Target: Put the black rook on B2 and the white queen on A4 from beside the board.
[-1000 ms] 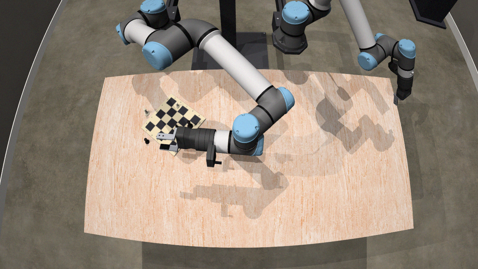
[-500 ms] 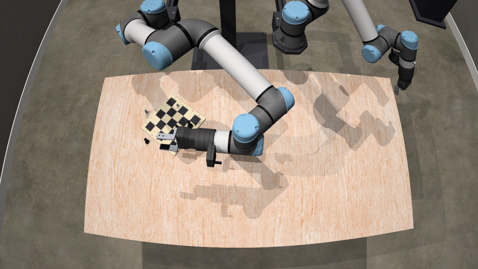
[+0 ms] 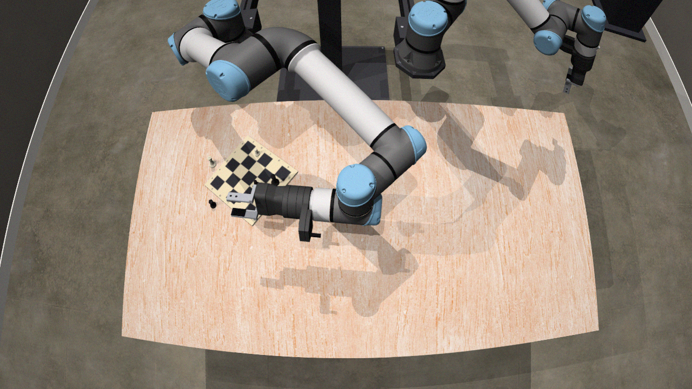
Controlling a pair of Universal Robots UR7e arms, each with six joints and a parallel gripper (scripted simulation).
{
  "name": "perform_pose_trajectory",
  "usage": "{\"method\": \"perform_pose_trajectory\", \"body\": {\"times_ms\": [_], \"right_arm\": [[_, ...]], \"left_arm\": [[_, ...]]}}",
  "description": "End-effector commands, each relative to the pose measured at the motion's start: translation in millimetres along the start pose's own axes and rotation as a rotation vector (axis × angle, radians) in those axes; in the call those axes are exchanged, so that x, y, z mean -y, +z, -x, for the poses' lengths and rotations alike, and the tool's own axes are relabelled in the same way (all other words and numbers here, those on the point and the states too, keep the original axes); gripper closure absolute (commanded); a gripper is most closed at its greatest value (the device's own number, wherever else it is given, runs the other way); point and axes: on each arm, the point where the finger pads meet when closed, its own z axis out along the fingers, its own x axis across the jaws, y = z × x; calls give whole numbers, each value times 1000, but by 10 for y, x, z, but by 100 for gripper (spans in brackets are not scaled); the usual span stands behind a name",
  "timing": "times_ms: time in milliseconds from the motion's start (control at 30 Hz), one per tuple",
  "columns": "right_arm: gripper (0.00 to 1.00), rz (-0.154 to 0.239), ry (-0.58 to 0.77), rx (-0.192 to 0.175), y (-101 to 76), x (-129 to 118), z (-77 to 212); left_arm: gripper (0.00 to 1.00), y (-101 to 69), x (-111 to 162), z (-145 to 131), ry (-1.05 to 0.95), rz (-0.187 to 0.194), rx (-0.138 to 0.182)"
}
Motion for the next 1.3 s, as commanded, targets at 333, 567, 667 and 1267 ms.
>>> {"method": "perform_pose_trajectory", "body": {"times_ms": [333, 567, 667, 1267], "right_arm": [[0, 0, 1, 1, 0, 4, -11], [0, 0, 1, 1, 0, 4, -11], [0, 0, 1, 1, 0, 4, -11], [0, 72, 156, 28, -21, -195, 152]], "left_arm": [[0, -658, 1072, -935, -418, -183, -33], [0, -754, 1248, -1024, -481, -208, -37], [0, -774, 1286, -1041, -495, -213, -38], [0, -778, 1292, -1044, -497, -214, -38]]}}
